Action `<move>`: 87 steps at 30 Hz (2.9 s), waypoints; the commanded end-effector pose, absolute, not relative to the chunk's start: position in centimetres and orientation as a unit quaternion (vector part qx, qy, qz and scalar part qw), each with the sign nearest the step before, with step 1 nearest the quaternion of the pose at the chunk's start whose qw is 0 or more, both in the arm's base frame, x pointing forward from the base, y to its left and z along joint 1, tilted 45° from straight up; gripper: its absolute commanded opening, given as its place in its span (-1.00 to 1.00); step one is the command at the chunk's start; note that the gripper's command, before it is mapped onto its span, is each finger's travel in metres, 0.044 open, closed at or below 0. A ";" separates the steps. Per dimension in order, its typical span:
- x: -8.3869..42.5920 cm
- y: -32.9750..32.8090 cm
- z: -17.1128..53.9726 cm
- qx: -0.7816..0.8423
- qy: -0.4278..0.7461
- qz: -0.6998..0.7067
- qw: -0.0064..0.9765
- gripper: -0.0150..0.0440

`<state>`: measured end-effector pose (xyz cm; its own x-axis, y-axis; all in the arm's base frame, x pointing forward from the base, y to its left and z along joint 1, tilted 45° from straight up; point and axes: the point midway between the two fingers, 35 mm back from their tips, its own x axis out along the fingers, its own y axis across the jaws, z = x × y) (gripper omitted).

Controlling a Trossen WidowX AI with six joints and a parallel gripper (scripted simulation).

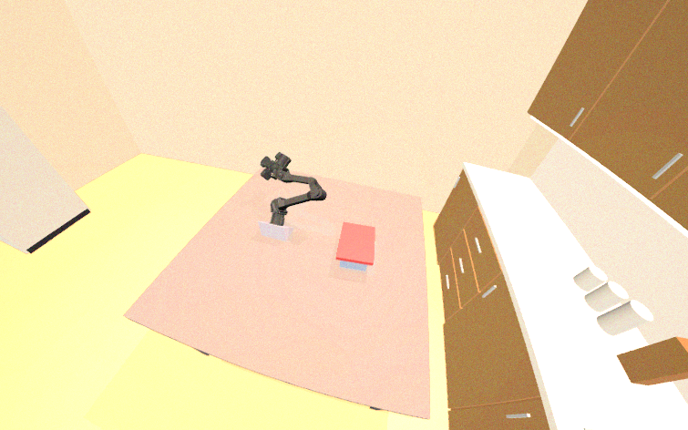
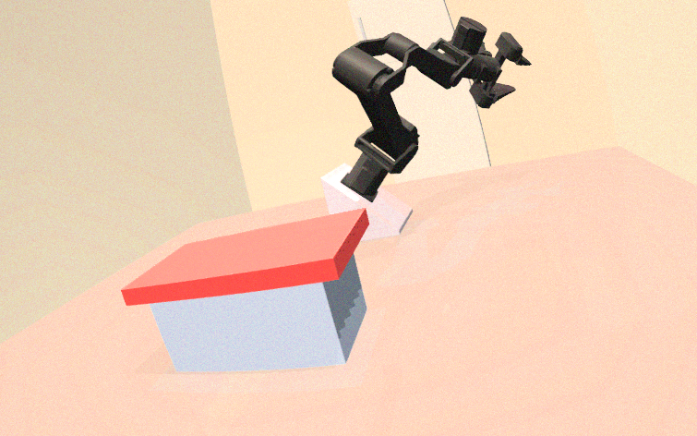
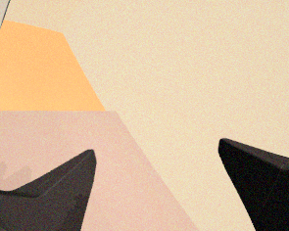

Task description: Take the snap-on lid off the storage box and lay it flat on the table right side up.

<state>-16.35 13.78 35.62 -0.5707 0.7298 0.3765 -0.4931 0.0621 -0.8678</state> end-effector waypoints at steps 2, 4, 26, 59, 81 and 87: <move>-16.1 14.2 35.8 -0.105 -0.566 0.677 0.459 0.69; -15.4 15.3 36.2 -0.109 -0.550 0.677 0.477 0.51; -2.5 24.0 38.9 -0.150 -0.388 0.595 0.688 0.31; 24.6 19.6 35.7 0.006 -0.033 0.397 0.917 0.31; 35.5 4.3 21.4 0.309 0.264 0.164 0.899 0.31; 35.1 -2.5 16.0 0.517 0.336 0.058 0.785 0.31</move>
